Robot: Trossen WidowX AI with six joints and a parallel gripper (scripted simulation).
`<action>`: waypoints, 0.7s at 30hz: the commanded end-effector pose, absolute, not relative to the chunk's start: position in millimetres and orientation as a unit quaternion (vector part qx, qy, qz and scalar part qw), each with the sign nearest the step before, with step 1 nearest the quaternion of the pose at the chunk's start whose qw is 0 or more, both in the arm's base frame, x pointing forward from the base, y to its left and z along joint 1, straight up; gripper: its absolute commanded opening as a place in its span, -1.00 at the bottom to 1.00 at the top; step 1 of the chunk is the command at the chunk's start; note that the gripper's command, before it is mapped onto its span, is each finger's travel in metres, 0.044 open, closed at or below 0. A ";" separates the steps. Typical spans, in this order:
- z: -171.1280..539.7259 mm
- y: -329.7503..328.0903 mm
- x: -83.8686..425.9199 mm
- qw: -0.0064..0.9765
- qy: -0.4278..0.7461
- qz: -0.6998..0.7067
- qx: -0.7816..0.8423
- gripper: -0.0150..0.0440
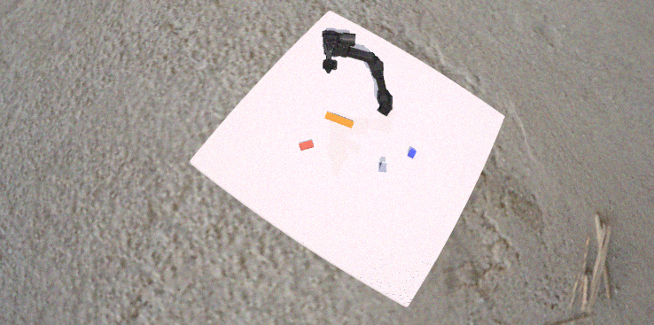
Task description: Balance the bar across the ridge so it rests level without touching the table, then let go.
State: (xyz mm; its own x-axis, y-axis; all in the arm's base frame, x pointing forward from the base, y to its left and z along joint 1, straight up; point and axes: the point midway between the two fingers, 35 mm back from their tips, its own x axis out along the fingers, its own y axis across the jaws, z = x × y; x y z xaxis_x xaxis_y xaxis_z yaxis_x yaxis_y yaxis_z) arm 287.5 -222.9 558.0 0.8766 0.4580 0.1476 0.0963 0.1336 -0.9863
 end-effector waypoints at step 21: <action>540.4 -279.5 339.3 0.944 -0.192 0.058 -0.262 0.58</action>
State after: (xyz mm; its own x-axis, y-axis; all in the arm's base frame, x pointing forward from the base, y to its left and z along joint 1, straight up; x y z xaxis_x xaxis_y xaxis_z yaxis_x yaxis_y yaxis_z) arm 328.6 -268.8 550.9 0.9046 0.2708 0.3292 0.0048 0.7658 -0.6431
